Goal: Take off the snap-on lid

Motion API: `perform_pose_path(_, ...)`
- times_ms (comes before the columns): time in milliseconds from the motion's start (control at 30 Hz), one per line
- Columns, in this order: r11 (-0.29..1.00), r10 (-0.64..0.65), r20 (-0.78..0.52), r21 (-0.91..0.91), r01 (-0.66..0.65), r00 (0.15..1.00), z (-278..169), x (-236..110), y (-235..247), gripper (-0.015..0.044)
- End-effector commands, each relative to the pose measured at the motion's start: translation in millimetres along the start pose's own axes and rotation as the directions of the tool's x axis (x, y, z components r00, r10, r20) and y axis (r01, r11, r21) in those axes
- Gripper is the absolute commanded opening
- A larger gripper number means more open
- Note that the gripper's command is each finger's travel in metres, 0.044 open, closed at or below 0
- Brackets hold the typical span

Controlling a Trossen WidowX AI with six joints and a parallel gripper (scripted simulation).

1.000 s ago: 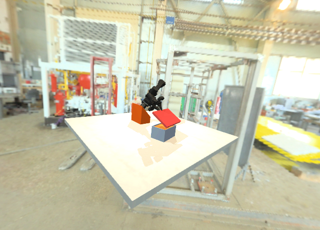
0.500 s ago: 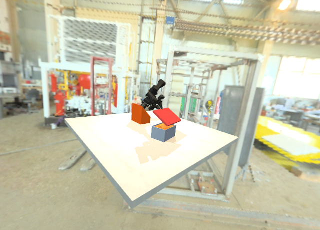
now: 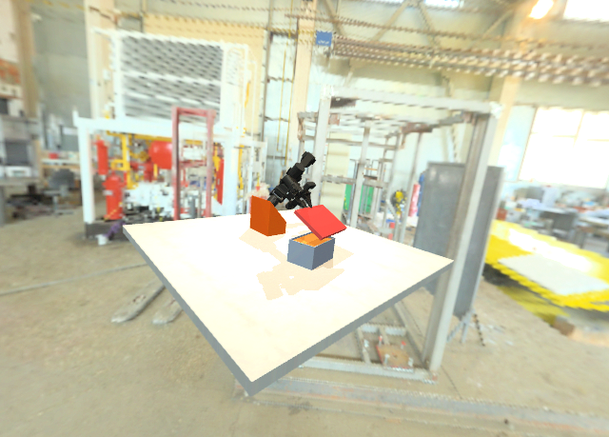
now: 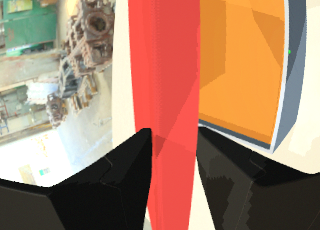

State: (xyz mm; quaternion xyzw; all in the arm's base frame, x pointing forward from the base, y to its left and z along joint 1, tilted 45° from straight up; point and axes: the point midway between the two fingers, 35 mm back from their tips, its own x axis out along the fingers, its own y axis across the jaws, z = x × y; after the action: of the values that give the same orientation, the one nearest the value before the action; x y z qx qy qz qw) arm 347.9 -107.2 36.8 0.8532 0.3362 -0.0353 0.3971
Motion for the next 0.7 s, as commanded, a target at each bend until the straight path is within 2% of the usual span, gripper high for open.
perform_pose_path(0,1.0,0.01,0.008,-0.007,-0.01,1.0,-7,-3,3,0.0)
perform_pose_path(667,1.0,0.009,0.007,-0.005,-0.009,1.0,-47,-4,1,0.0)
